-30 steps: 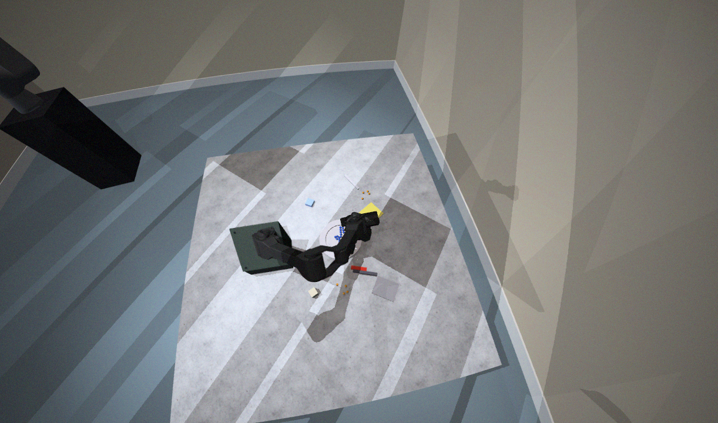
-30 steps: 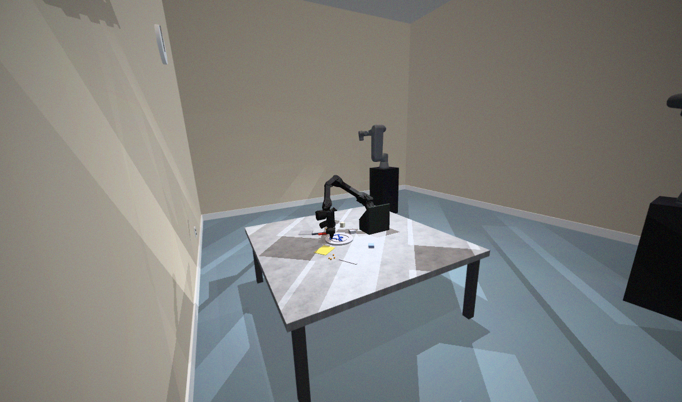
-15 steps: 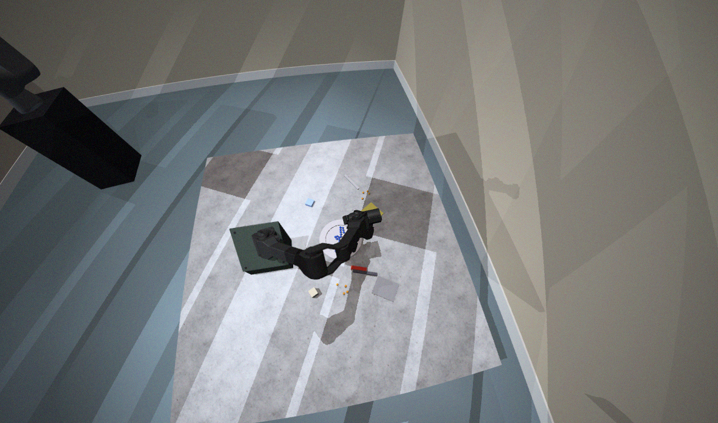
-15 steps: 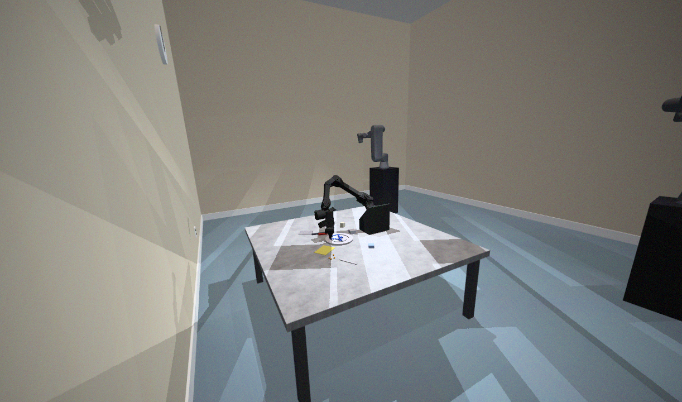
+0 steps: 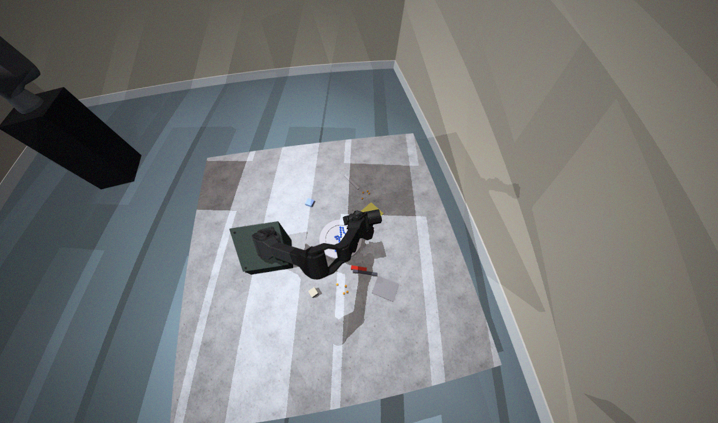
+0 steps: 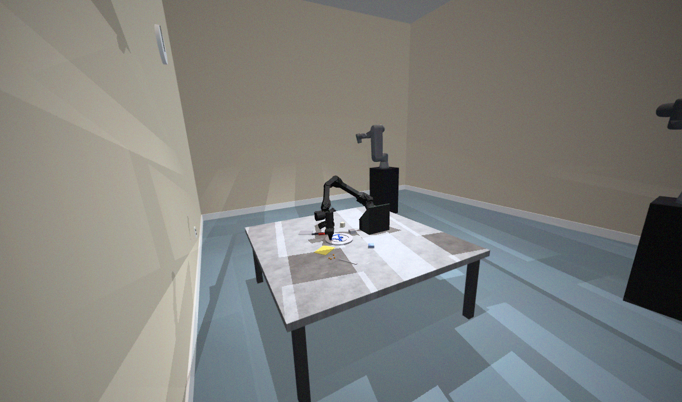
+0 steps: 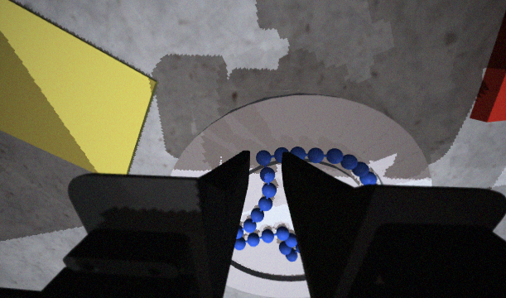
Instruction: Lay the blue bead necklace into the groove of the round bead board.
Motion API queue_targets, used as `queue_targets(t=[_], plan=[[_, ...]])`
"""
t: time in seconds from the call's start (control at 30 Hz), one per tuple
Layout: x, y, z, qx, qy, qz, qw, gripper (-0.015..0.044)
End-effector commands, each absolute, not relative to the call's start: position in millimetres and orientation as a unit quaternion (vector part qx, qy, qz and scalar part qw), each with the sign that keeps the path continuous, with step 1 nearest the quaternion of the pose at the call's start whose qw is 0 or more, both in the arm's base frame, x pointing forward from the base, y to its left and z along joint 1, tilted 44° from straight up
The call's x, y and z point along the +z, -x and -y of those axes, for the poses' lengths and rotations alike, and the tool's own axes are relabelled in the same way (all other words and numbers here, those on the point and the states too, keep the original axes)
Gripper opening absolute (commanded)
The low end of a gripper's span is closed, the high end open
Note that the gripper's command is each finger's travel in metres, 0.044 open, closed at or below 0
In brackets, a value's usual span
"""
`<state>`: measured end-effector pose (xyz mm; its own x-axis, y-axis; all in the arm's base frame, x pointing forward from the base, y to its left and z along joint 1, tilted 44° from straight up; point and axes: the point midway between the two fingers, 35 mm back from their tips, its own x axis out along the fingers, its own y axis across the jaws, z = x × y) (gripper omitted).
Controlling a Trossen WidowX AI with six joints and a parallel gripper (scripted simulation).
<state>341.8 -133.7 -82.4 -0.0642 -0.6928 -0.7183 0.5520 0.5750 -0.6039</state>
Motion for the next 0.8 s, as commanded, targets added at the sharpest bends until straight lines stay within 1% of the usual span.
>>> queue_targets(t=[0.0,0.33,0.77], plan=[[-82.2,-341.8,133.9,-0.457,0.062,-0.569,0.681,0.0184],[-81.7,-340.8,132.1,-0.456,0.064,-0.571,0.679,0.044],[-79.1,-341.0,129.5,-0.456,0.064,-0.571,0.679,0.044]])
